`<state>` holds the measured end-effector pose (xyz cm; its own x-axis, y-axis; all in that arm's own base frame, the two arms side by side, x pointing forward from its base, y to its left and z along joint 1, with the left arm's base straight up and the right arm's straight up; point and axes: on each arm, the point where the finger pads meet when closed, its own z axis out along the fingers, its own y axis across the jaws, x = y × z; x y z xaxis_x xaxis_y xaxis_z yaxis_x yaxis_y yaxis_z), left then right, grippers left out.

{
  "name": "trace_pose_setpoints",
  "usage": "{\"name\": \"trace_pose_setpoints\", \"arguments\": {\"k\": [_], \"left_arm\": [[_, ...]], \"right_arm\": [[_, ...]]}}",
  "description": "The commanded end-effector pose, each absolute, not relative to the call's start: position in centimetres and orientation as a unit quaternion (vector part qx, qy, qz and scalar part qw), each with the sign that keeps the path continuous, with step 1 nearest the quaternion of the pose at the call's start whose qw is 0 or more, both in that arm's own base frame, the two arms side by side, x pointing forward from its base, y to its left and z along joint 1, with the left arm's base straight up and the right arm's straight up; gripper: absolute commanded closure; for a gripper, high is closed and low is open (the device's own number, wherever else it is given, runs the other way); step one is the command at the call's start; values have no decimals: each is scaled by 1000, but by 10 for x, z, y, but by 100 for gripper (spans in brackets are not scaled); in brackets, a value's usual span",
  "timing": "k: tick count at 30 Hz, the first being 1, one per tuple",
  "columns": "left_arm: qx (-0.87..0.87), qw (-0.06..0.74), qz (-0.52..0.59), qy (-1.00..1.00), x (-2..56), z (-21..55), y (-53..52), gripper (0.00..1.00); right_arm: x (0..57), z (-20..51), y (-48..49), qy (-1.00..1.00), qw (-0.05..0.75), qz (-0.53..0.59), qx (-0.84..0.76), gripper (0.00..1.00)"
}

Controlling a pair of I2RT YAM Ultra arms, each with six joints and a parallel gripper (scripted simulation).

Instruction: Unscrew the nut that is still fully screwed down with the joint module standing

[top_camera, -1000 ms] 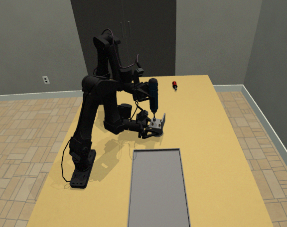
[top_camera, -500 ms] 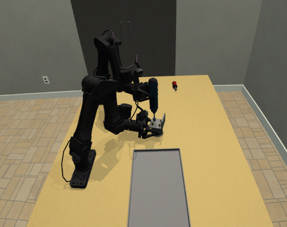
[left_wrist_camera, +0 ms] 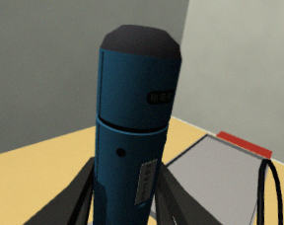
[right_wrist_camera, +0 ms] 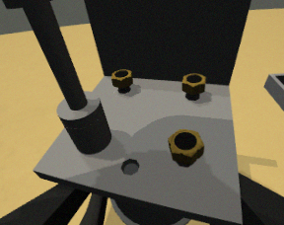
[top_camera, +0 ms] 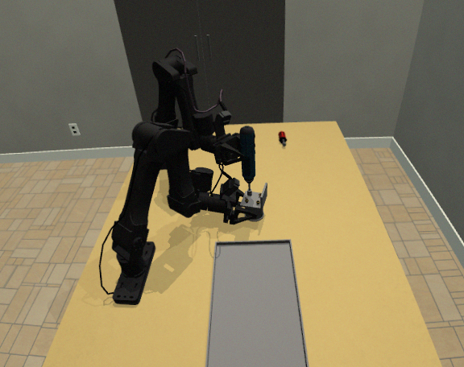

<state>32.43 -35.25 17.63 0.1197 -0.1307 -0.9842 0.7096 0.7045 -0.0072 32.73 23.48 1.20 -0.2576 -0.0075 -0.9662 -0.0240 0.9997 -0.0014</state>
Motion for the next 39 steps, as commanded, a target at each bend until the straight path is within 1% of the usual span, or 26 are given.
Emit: {"name": "trace_pose_setpoints", "arguments": {"k": [1,30,39], "left_arm": [[236,725,-309,569,324,190,-359,58],[235,728,-310,565,323,194,-359,58],[229,737,-315,552,321,213,-357,58]], "right_arm": [[330,9,237,796,605,7,-12,41],[330,9,237,796,605,7,-12,41],[330,9,237,796,605,7,-12,41]]}}
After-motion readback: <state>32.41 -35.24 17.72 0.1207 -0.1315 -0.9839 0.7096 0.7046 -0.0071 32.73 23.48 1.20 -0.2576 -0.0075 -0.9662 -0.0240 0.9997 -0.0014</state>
